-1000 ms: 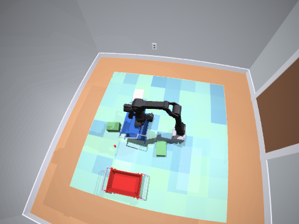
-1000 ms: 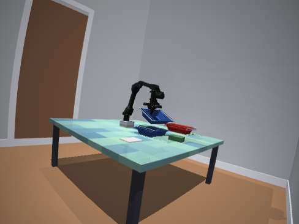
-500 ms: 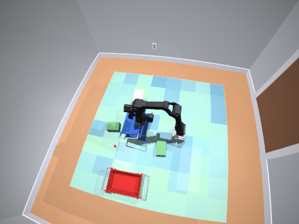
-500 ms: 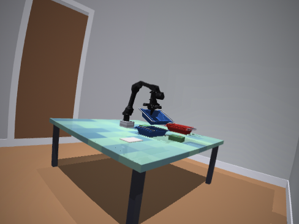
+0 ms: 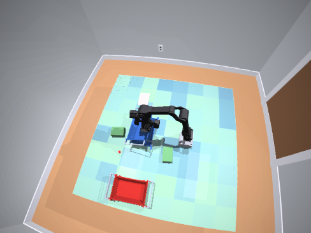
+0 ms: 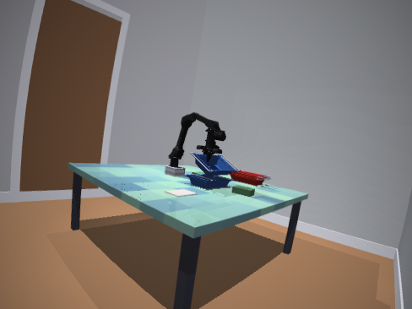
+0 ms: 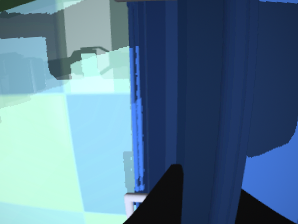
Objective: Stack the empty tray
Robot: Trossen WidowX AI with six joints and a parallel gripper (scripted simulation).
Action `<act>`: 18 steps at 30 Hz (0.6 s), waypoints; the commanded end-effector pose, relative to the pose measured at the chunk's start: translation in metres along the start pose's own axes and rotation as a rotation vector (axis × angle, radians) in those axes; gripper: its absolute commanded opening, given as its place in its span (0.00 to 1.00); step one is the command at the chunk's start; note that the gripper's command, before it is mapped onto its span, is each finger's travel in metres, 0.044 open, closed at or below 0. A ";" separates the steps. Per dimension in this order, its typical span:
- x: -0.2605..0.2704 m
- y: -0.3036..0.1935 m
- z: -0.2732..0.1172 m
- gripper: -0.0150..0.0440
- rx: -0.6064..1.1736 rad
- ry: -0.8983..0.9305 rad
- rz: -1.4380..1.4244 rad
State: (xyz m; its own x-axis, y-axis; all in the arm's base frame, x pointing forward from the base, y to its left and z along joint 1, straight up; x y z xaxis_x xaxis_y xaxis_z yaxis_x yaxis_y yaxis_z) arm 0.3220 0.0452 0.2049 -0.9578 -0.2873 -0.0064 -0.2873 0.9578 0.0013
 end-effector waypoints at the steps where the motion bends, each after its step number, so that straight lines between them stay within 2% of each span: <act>1: -0.001 0.000 0.001 0.25 0.003 -0.023 0.003; 18: 0.003 0.001 0.019 0.25 0.003 -0.023 0.003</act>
State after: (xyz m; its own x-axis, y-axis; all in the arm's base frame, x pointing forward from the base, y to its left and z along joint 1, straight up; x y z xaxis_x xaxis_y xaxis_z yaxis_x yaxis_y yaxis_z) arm 0.3195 0.0448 0.1849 -0.9580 -0.2862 -0.0152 -0.2863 0.9581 0.0010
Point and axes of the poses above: the point midway between the two fingers, 35 mm back from their tips, its own z axis out along the fingers, its own x axis across the jaws, y = z × x, the point moved 7 cm from there along -z, back along the fingers, and after that the axes turned 9 degrees about -z, right-handed, at the moved point
